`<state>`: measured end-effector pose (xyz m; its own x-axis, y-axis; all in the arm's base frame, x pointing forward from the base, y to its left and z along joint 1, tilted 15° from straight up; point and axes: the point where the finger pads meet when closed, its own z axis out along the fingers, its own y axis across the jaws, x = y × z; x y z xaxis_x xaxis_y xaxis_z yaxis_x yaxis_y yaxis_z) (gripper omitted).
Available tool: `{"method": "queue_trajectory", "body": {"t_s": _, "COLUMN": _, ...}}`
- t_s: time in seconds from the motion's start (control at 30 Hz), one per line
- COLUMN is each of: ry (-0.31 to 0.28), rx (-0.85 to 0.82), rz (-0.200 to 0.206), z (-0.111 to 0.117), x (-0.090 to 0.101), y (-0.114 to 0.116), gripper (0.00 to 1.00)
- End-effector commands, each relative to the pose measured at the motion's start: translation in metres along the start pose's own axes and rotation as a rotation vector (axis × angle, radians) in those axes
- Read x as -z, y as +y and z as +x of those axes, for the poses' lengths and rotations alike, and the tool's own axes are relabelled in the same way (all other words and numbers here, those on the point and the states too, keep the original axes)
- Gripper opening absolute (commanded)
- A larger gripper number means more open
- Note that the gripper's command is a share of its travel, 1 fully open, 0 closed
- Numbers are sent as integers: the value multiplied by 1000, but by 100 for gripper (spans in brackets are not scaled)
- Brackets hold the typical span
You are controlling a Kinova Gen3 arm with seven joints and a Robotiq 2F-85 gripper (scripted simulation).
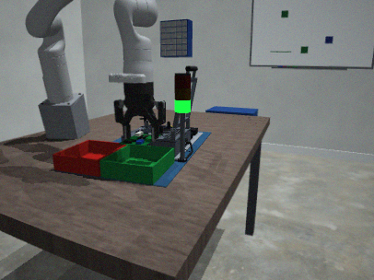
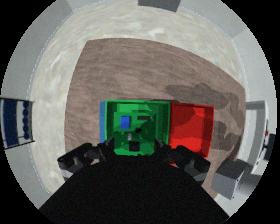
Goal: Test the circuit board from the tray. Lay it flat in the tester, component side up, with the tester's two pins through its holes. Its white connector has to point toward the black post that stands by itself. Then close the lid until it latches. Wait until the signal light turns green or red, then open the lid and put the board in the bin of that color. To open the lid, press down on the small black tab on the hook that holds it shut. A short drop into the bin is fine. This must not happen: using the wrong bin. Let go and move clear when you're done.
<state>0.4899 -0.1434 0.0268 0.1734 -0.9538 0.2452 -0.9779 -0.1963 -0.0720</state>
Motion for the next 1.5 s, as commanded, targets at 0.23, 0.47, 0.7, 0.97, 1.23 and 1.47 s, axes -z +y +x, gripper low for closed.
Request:
{"method": "queue_trajectory", "body": {"t_s": 0.23, "ry": 1, "rx": -4, "rz": -10, "z": 2, "x": -27, "y": 4, "gripper": 77}}
{"method": "queue_trajectory", "body": {"t_s": 0.47, "ry": 1, "rx": -4, "rz": -10, "z": 2, "x": -48, "y": 4, "gripper": 77}}
{"method": "queue_trajectory", "body": {"t_s": 0.7, "ry": 1, "rx": -4, "rz": -10, "z": 2, "x": -60, "y": 4, "gripper": 77}}
{"method": "queue_trajectory", "body": {"t_s": 0.97, "ry": 1, "rx": -4, "rz": -10, "z": 2, "x": -69, "y": 5, "gripper": 77}}
{"method": "queue_trajectory", "body": {"t_s": 1.23, "ry": 1, "rx": -4, "rz": -10, "z": 2, "x": -70, "y": 5, "gripper": 77}}
{"method": "queue_trajectory", "body": {"t_s": 1.47, "ry": 1, "rx": -4, "rz": -10, "z": 2, "x": -70, "y": 5, "gripper": 77}}
